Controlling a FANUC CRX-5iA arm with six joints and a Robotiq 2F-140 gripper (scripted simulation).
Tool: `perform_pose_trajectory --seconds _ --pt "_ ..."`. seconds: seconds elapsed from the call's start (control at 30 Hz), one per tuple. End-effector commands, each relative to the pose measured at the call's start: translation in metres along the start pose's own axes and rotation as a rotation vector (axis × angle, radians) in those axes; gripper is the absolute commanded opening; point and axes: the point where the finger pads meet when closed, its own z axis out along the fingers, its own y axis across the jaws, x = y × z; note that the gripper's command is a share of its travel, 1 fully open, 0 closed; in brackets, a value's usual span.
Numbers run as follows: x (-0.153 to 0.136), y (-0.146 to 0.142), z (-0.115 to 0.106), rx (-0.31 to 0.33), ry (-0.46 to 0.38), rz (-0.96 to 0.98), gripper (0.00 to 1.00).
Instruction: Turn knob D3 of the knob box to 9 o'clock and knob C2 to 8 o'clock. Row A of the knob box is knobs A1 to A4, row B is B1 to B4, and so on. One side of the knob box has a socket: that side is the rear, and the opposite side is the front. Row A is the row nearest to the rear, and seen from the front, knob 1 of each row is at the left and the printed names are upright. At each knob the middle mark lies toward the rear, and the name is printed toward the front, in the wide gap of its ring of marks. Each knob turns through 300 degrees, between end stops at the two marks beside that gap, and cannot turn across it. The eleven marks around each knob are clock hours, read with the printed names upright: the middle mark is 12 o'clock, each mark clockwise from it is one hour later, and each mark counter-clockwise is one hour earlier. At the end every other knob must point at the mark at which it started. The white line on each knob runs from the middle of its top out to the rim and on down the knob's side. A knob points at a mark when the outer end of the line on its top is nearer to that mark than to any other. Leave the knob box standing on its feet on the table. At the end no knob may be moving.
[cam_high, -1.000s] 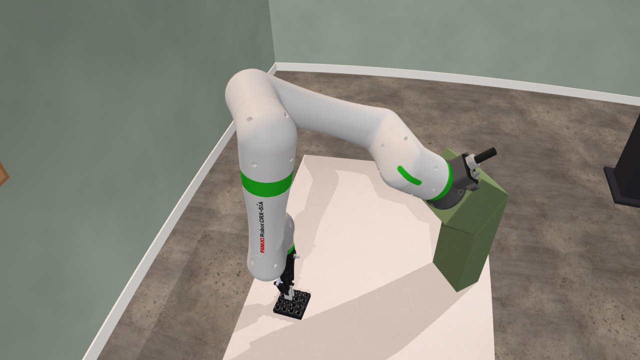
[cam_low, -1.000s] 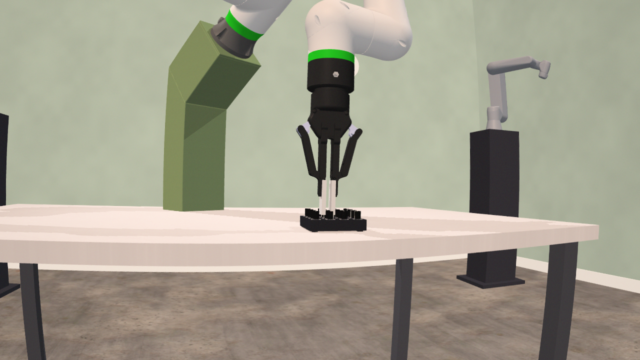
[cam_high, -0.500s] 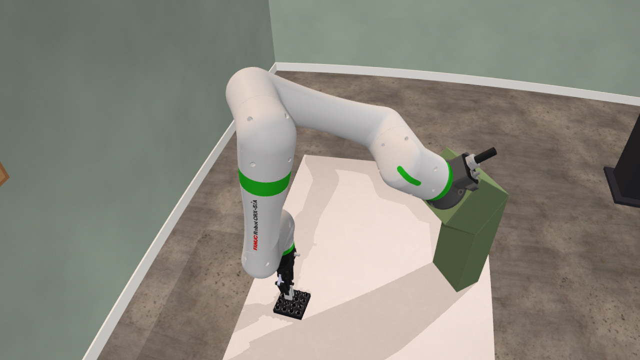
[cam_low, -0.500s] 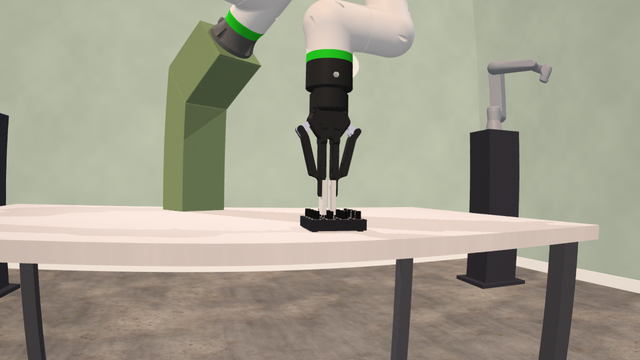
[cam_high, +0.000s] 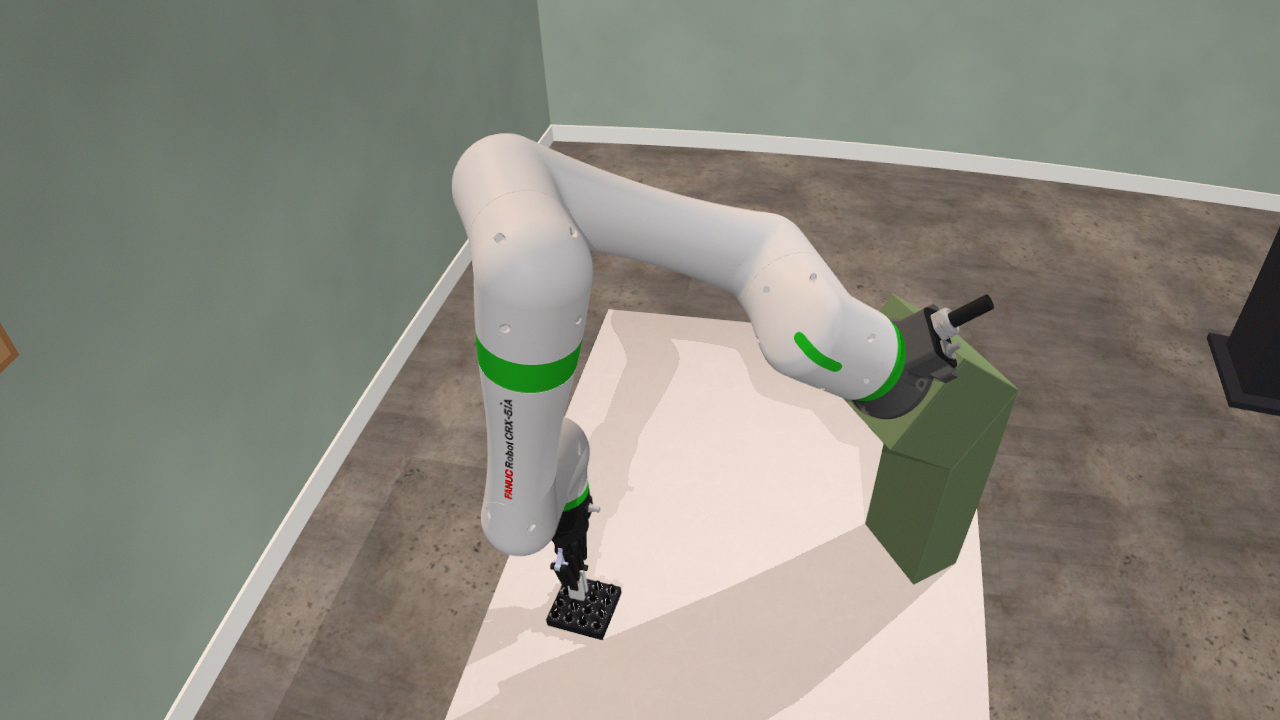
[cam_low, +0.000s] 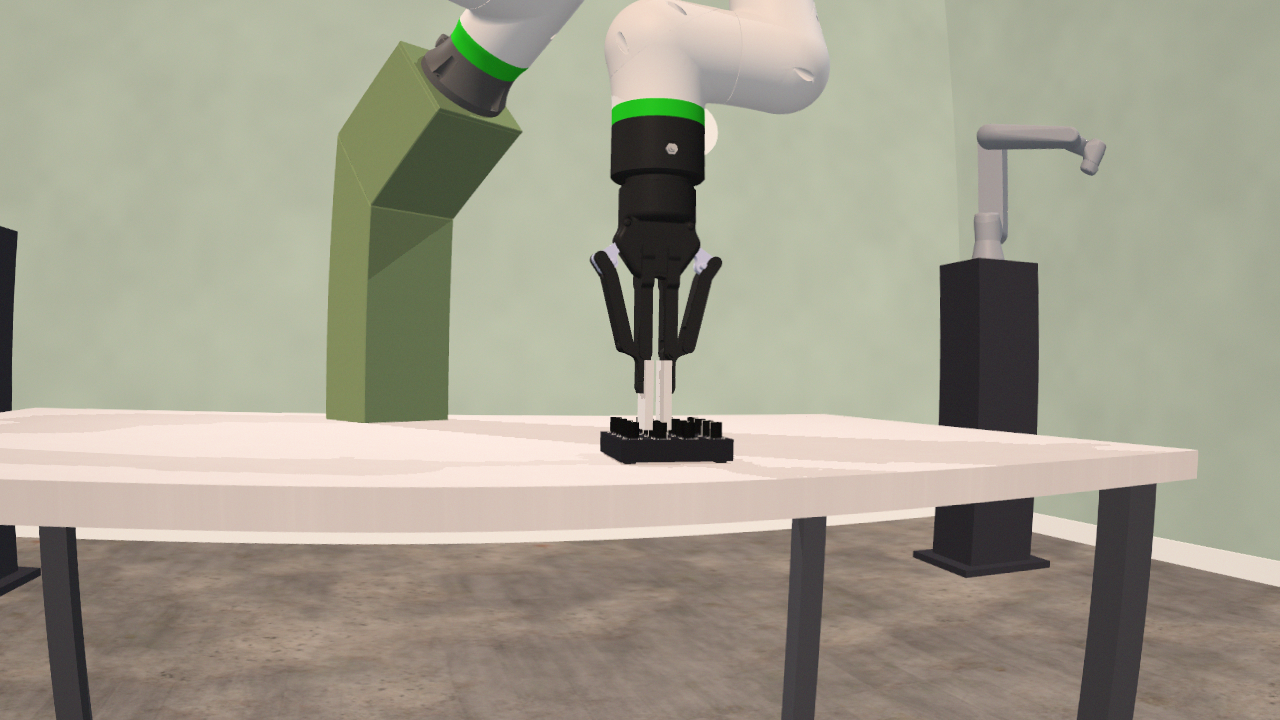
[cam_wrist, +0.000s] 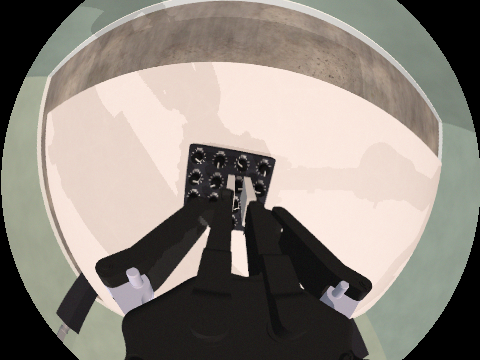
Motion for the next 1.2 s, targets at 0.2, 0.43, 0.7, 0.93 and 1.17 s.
perform_pose_trajectory --seconds 0.2,0.43,0.7,0.93,1.17 --pt "0.0 0.0 0.0 0.0 0.0 0.0 0.12" --pt "0.0 0.0 0.0 0.0 0.0 0.0 0.12" --pt "0.0 0.0 0.0 0.0 0.0 0.0 0.12" --pt "0.0 0.0 -0.003 0.0 0.0 0.0 0.12" --pt "0.0 0.0 -0.019 0.0 0.0 0.0 0.12"
